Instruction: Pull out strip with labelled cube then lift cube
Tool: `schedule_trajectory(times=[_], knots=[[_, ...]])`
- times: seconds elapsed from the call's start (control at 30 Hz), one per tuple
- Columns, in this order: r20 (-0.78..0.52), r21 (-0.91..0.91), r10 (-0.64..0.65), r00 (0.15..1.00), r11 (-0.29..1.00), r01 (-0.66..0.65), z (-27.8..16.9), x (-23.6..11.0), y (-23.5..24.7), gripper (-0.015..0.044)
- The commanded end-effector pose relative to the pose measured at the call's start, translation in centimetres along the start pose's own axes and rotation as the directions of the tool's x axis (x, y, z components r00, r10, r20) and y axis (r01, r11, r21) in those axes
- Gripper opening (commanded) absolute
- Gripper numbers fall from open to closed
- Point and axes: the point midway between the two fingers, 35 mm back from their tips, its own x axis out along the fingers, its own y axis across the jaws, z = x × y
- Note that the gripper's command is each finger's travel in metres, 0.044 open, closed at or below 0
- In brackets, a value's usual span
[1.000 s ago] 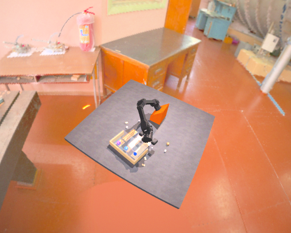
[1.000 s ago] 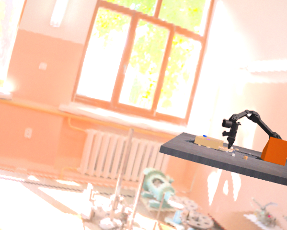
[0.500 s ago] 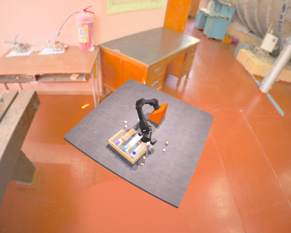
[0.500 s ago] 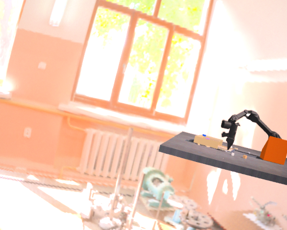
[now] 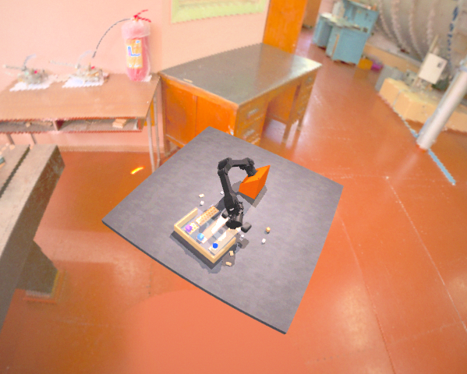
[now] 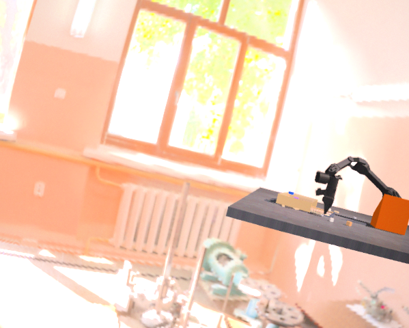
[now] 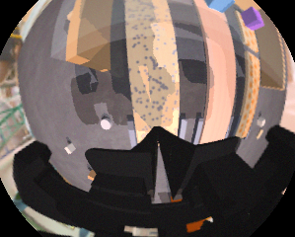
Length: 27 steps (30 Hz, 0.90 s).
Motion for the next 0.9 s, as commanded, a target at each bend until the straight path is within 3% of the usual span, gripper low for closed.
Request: schedule_trajectory(times=[0.0,0.87], knots=[[0.002,-0.003,-0.002,1.0,1.0,0.002,0.04,0.08,-0.03,0.0],[0.002,-0.003,-0.002,1.0,1.0,0.002,0.1,0.34,-0.01,0.0]])
